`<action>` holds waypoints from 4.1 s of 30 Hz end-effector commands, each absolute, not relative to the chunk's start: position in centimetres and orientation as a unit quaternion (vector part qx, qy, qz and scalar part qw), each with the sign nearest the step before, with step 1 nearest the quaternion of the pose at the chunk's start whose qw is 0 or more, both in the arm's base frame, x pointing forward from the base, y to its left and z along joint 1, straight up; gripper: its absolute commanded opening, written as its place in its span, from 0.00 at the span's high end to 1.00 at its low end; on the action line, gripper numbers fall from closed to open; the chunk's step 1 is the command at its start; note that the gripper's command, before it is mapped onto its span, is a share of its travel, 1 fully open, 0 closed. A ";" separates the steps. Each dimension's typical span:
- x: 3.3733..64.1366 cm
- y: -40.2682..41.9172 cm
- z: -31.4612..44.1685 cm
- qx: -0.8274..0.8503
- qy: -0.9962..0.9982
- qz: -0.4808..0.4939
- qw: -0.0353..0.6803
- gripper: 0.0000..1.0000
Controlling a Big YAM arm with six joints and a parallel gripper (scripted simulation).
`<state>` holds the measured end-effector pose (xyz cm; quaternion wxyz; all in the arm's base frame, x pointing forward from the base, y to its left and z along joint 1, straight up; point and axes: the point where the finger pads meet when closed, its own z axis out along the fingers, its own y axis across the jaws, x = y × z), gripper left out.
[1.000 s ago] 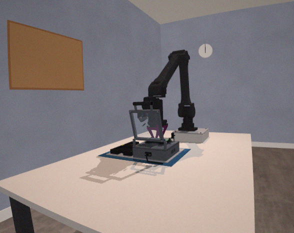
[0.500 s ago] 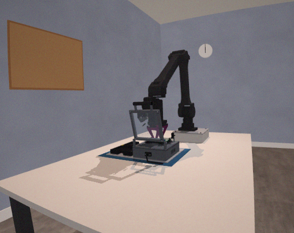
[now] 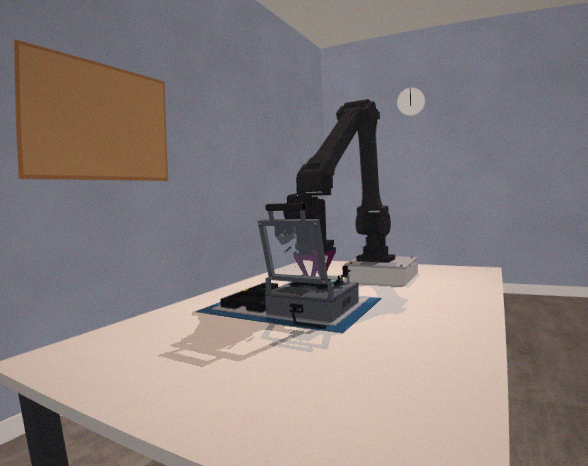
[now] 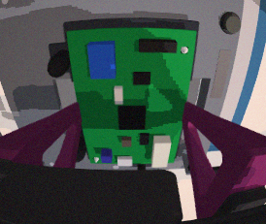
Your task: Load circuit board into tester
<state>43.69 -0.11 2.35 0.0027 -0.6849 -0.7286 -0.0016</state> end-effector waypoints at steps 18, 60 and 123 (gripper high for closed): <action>44.3 0.7 2.4 -0.683 -0.730 -0.011 -0.008 0.08; 44.3 0.7 2.6 -0.683 -0.730 -0.013 -0.010 0.08; 45.3 0.6 21.4 -0.679 -0.733 -0.029 -0.027 0.08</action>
